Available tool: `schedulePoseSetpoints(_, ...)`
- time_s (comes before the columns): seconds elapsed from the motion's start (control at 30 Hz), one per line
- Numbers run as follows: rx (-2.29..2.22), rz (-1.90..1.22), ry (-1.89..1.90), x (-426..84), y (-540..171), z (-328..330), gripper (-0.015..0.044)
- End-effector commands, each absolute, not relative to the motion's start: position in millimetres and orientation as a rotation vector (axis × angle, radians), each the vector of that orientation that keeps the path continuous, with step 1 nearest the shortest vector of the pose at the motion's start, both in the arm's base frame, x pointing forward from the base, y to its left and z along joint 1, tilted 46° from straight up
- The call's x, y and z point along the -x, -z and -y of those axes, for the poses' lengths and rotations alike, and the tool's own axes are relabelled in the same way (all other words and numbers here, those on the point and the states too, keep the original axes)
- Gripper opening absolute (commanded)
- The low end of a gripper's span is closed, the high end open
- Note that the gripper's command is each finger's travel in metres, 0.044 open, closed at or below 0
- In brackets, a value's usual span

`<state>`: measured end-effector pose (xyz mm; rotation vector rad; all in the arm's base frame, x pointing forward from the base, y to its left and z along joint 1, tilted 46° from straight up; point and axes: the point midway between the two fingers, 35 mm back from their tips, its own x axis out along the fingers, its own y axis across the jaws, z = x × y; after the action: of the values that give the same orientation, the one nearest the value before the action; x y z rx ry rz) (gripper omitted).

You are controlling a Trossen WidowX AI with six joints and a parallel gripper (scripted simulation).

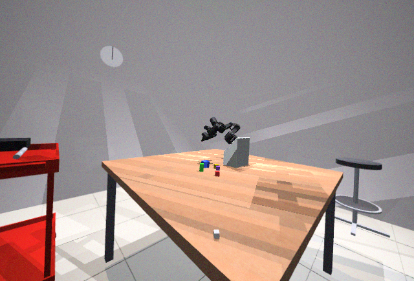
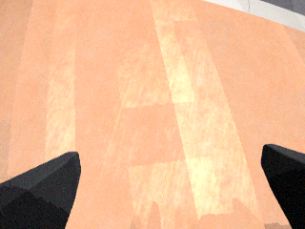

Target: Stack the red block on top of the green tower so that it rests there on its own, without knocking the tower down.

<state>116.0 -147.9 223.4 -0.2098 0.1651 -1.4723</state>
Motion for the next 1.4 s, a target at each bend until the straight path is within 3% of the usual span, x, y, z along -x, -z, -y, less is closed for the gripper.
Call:
schedulePoseSetpoints(0.0,0.210,-0.165,1.471,-116.4,-223.6,147.8,0.0426)
schedulePoseSetpoints(0.67,0.206,-0.192,1.170,-224.5,-242.3,120.4,0.0440)
schedulePoseSetpoints(1.37,0.177,-0.430,0.904,-341.0,-197.4,66.1,0.0440)
